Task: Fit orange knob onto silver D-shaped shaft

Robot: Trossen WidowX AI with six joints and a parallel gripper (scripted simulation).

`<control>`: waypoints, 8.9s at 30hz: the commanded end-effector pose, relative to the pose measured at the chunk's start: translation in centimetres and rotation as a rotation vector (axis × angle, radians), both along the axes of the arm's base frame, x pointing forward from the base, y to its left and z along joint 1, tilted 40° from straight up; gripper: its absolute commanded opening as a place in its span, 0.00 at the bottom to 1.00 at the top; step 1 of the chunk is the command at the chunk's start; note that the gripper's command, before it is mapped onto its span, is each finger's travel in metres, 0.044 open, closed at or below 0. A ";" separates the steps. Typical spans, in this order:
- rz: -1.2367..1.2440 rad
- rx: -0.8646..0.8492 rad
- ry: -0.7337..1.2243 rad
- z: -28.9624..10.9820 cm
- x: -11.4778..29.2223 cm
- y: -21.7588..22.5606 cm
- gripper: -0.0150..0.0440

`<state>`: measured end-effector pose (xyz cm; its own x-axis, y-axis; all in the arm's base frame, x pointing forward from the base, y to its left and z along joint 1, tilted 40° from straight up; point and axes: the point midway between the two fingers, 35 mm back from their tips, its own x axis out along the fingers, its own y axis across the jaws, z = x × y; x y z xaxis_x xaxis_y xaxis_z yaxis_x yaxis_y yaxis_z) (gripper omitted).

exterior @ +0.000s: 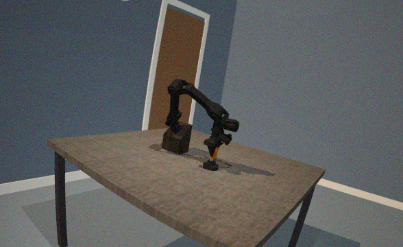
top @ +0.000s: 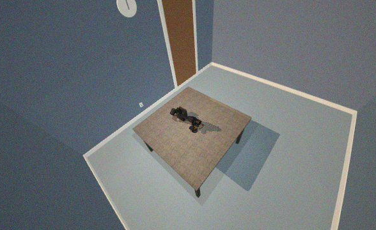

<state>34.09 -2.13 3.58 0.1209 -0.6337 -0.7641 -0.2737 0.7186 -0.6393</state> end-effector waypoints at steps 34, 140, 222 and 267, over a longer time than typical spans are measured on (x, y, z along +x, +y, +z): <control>-0.114 0.017 -0.105 0.1 -0.2 0.0 0.25; -0.434 0.069 -0.371 0.1 -0.1 0.1 0.25; -0.754 0.121 -0.636 0.1 -0.6 0.2 0.25; -0.914 0.148 -0.768 0.0 -0.5 0.3 0.25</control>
<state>33.69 -2.05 3.61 0.1223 -0.6342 -0.7634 0.7688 0.5470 -0.3313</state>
